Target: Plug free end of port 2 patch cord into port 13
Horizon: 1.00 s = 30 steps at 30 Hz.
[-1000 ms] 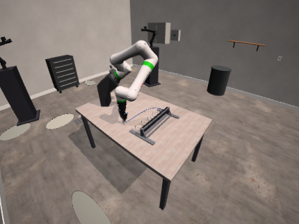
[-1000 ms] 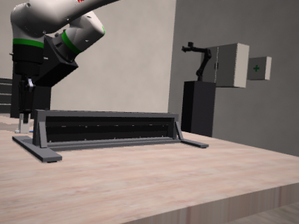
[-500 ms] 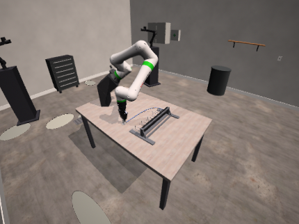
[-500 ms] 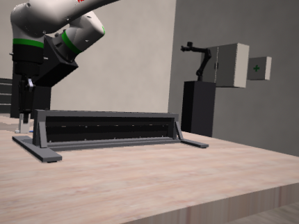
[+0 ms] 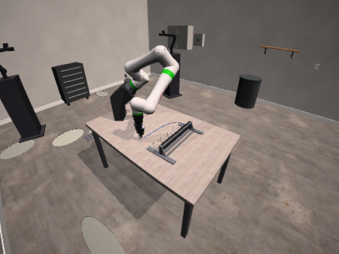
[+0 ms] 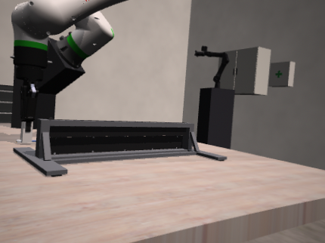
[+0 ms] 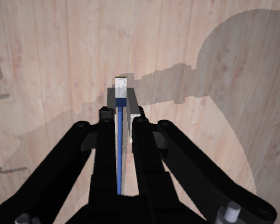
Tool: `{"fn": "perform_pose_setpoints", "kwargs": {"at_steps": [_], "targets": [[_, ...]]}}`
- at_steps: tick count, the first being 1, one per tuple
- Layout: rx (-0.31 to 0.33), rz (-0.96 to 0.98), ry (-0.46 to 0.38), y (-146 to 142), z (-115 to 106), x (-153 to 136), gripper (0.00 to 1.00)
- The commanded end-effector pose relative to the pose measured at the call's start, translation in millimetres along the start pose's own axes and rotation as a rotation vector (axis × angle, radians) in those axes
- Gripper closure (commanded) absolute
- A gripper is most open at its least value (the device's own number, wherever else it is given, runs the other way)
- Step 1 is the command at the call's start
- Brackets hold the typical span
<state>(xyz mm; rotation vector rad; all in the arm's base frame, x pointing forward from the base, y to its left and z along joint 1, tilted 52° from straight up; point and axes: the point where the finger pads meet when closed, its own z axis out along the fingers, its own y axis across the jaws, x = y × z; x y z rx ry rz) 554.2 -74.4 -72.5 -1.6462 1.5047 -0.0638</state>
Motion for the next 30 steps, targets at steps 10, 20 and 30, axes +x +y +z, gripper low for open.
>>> {"fn": "perform_pose_setpoints", "kwargs": {"at_steps": [10,20,30], "targets": [[0.0,0.0,0.0,0.0,-15.5,0.2,1.0],[0.0,0.0,0.0,0.0,-30.2,0.2,1.0],[0.0,0.0,0.0,0.0,-45.1,0.2,1.0]]}}
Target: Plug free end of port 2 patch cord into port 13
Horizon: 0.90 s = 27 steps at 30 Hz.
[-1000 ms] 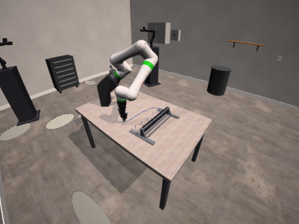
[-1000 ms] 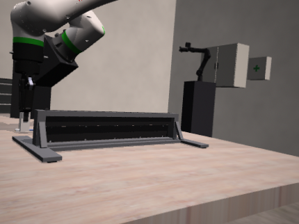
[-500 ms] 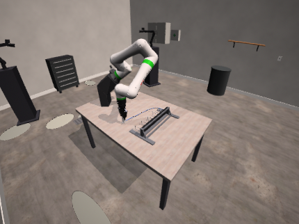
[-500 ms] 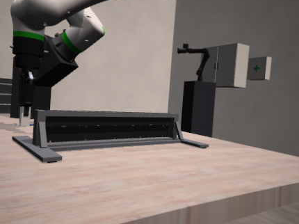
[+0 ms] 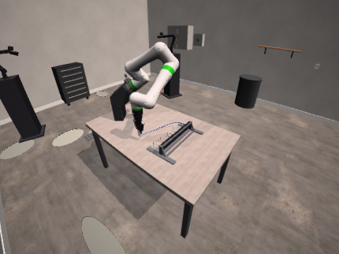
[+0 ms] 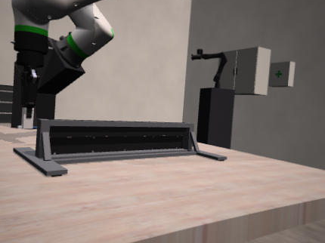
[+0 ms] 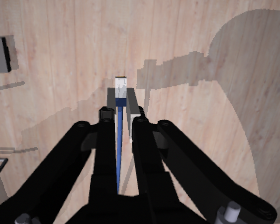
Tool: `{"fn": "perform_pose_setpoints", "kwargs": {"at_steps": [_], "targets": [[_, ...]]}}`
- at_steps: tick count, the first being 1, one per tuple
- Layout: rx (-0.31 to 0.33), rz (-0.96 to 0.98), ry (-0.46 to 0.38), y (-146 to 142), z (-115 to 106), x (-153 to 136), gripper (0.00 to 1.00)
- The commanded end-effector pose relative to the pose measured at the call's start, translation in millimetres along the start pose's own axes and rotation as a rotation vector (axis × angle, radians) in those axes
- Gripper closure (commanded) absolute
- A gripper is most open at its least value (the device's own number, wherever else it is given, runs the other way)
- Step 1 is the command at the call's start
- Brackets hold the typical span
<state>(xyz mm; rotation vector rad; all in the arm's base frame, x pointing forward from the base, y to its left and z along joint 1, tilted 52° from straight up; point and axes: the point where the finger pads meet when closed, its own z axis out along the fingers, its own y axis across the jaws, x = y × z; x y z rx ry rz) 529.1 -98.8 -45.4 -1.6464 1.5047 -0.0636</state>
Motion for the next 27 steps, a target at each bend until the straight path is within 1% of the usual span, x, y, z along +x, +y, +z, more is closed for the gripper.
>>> {"fn": "perform_pose_setpoints", "kwargs": {"at_steps": [1,11,27], "targets": [[0.0,0.0,0.0,-0.1,-0.8,0.2,1.0],[0.0,0.0,0.0,-0.1,-9.8,0.2,1.0],[0.0,0.0,0.0,-0.1,-11.0,0.2,1.0]]}}
